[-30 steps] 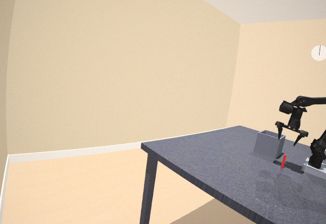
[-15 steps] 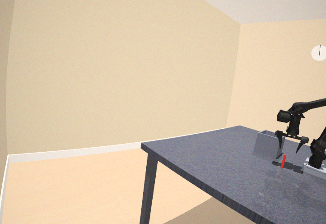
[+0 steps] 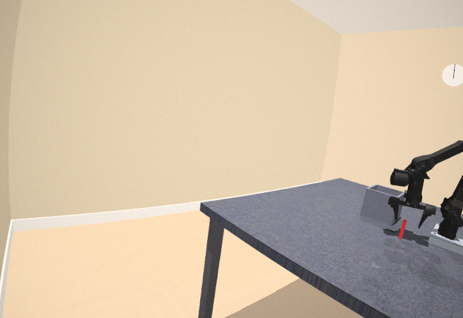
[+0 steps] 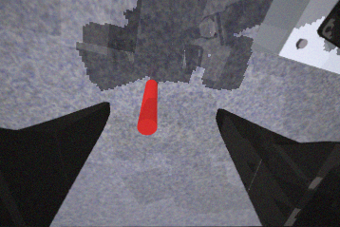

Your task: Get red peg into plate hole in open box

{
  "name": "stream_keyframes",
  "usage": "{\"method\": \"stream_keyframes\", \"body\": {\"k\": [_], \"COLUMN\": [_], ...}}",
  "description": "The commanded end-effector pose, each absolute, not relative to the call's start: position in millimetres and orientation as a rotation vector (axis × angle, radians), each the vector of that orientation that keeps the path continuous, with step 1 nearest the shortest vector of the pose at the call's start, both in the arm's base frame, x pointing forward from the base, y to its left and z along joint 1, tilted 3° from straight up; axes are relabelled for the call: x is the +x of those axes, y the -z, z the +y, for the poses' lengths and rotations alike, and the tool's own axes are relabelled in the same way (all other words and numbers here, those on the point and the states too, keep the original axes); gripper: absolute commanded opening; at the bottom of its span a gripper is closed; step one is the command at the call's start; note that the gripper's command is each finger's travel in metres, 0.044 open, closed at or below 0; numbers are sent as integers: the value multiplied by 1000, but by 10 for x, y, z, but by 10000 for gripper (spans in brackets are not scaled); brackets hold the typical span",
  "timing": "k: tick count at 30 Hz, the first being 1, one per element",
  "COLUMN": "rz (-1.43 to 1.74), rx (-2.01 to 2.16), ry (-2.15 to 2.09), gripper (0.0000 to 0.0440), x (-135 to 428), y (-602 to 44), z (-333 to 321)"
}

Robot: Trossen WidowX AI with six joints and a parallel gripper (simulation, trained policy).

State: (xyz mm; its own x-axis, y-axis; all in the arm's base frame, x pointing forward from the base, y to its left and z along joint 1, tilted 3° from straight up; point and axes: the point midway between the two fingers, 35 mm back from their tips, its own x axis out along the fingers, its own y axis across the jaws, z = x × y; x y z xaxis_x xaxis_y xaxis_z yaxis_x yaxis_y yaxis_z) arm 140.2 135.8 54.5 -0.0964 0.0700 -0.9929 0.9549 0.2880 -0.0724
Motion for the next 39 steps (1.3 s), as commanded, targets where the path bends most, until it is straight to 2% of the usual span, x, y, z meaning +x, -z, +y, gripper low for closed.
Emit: {"method": "stream_keyframes", "body": {"k": [1,3,5,21,39], "rz": [1449,1443,1439,1450,1411], "rx": [997,995,994,965,1150], "ry": [1015,1016,1011,914,723], "gripper": [437,426,396,5,0], "x": [1394,1396,1402,1571,1917], "y": [-451,-403,-361,-233,-905], "z": [1335,1329,1333,1481,1679]}}
